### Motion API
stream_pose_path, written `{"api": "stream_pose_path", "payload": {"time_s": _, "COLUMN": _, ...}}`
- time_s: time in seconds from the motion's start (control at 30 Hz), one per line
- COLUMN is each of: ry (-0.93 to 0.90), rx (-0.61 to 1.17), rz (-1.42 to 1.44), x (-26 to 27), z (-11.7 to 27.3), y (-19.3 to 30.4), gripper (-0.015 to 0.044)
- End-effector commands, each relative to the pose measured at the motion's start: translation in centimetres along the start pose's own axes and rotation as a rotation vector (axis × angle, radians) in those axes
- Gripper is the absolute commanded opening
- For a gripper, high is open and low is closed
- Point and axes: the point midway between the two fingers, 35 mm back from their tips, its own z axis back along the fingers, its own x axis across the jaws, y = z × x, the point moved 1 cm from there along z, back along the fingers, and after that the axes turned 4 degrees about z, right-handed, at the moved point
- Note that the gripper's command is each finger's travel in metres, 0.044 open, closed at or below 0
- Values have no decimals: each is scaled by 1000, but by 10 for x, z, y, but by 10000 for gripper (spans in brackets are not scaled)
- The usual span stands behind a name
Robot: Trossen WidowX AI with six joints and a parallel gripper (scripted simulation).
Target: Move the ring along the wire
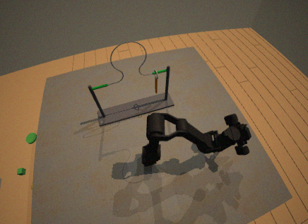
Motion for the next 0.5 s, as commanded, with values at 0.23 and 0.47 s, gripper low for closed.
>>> {"api": "stream_pose_path", "payload": {"time_s": 0.23, "ry": -534, "rx": 178, "rz": 239, "x": 121, "z": 32, "y": 125, "gripper": 160}}
{"api": "stream_pose_path", "payload": {"time_s": 0.47, "ry": -913, "rx": 223, "rz": 376, "x": 186, "z": 96, "y": 189, "gripper": 160}}
